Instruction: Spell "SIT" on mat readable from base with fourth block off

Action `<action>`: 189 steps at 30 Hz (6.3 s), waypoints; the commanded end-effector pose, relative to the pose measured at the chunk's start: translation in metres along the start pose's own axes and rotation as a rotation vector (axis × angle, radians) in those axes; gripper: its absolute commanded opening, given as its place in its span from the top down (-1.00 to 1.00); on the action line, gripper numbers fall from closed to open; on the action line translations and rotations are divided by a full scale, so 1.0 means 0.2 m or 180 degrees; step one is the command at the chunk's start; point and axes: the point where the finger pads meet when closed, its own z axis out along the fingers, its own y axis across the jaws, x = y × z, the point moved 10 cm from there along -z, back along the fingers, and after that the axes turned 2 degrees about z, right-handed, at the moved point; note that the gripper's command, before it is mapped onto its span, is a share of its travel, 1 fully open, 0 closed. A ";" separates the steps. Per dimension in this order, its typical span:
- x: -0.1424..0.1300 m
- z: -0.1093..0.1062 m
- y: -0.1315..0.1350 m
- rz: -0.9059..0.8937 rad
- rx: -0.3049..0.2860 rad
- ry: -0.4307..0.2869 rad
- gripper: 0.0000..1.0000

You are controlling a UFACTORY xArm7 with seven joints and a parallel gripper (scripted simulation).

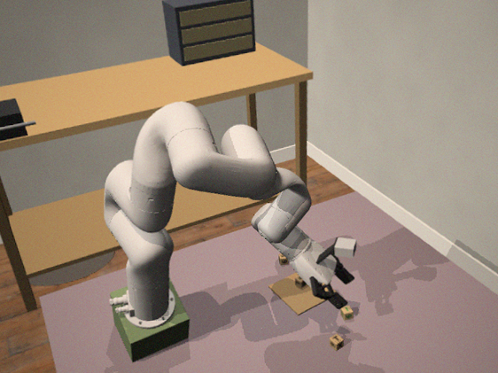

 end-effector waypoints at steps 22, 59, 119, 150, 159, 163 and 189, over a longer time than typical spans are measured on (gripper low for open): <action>-0.02 -0.03 0.23 0.0012 0.0044 -0.0005 -1.00; -0.02 -0.03 0.23 0.0012 0.0044 -0.0005 -1.00; -0.06 -0.25 -0.39 0.1031 -0.0697 -0.1668 -1.00; -0.11 -0.44 -0.72 0.1474 -0.0687 -0.2557 -1.00; -0.11 -0.44 -0.72 0.1475 -0.0687 -0.2557 -1.00; -0.12 -0.44 -0.72 0.1592 -0.0739 -0.2550 -1.00; -0.19 -0.37 -0.73 0.3475 -0.1576 -0.2313 -1.00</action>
